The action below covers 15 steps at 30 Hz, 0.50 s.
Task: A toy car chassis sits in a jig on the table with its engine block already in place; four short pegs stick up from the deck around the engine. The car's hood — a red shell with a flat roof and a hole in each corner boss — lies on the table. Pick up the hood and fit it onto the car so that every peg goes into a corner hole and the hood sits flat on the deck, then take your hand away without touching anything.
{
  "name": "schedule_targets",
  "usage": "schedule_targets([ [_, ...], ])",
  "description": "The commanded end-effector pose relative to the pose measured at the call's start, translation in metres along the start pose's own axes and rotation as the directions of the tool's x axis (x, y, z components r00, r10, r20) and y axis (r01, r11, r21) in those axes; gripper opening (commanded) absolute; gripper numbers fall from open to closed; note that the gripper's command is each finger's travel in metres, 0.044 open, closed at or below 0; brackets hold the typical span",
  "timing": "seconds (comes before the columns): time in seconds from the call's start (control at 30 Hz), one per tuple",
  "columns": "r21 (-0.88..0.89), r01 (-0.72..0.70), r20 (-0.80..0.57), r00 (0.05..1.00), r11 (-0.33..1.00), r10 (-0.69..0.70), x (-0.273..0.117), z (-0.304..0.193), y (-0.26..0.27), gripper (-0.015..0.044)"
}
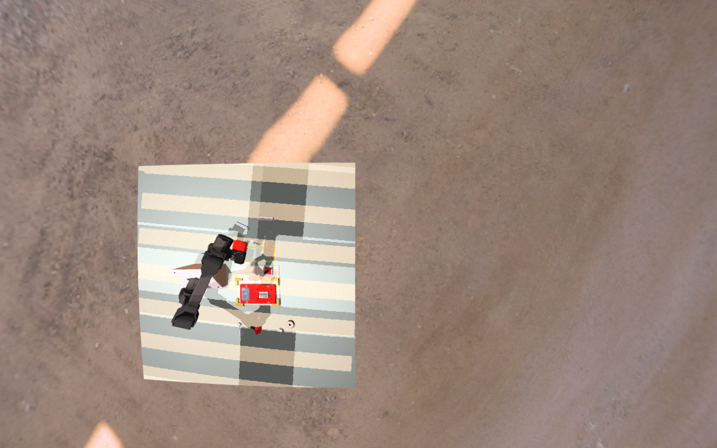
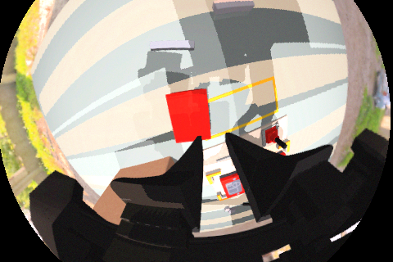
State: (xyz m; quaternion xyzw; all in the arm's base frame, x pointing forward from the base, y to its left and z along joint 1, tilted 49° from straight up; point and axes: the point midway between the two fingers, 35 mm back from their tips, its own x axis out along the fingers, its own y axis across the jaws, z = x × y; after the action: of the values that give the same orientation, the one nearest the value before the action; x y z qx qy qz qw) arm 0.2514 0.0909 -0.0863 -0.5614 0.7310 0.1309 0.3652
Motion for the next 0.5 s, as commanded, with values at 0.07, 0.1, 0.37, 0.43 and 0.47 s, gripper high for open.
schedule_targets([
  [0.07,-0.005,-0.012,-0.016,1.000,1.000,0.012,0.030,-0.007,0.028,0.0263],
  [0.1,-0.005,-0.012,-0.016,1.000,1.000,0.012,0.030,-0.007,0.028,0.0289],
  [0.37,-0.005,-0.012,-0.016,1.000,1.000,0.012,0.033,-0.007,0.028,0.0440],
  [0.43,-0.005,-0.012,-0.016,1.000,1.000,0.012,0.035,-0.007,0.028,0.0440],
  [0.47,-0.005,-0.012,-0.016,1.000,1.000,0.012,0.036,-0.007,0.028,0.0440],
])
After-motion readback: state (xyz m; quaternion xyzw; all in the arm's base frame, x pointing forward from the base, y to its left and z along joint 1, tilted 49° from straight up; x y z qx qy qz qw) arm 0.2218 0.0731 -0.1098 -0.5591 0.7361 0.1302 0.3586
